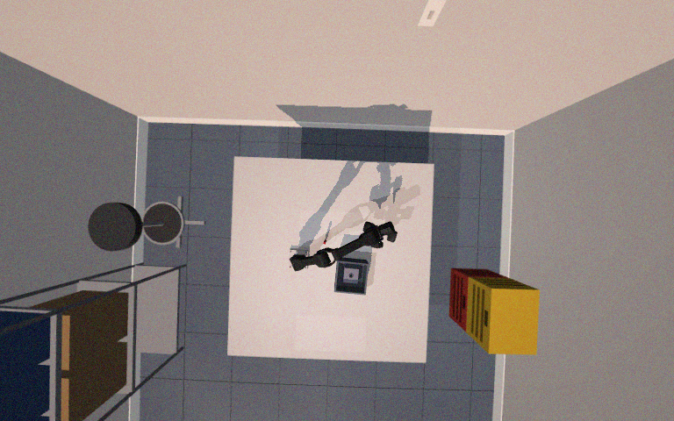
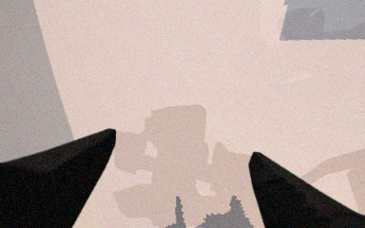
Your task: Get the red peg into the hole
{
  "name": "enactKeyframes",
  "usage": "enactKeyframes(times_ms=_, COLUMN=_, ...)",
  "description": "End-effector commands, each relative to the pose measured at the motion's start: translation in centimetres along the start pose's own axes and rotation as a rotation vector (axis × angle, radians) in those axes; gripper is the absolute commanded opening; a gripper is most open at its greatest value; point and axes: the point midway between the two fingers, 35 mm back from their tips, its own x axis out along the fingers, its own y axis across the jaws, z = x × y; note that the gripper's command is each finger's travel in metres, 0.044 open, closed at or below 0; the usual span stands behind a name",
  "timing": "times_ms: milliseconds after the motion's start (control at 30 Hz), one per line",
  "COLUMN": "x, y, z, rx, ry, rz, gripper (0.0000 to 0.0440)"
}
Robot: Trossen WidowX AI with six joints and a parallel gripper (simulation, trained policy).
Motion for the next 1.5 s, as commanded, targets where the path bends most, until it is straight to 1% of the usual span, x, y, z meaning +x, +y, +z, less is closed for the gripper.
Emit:
enactKeyframes(times_ms=0, x=-0.4, y=-0.7, z=0.2, rx=-0.024, ry=-0.010, rz=-0.023, gripper=0.0421)
enactKeyframes(times_ms=33, x=-0.9, y=-1.4, z=0.3, rx=-0.049, ry=-0.019, rz=-0.046, gripper=0.0440)
enactKeyframes(times_ms=533, x=-9.0, y=-12.1, z=2.2, rx=-0.472, ry=-0.080, rz=-0.343, gripper=0.0440)
enactKeyframes(times_ms=733, x=-12.0, y=-15.8, z=3.8, rx=-0.656, ry=-0.080, rz=-0.441, gripper=0.0440)
enactKeyframes(times_ms=933, x=-14.6, y=-19.4, z=6.2, rx=-0.842, ry=-0.072, rz=-0.524, gripper=0.0440)
enactKeyframes(times_ms=1167, x=-15.7, y=-22.6, z=9.4, rx=-0.995, ry=-0.073, rz=-0.583, gripper=0.0437)
enactKeyframes(times_ms=1467, x=-14.2, y=-25.6, z=13.0, rx=-1.106, ry=-0.096, rz=-0.613, gripper=0.0438)
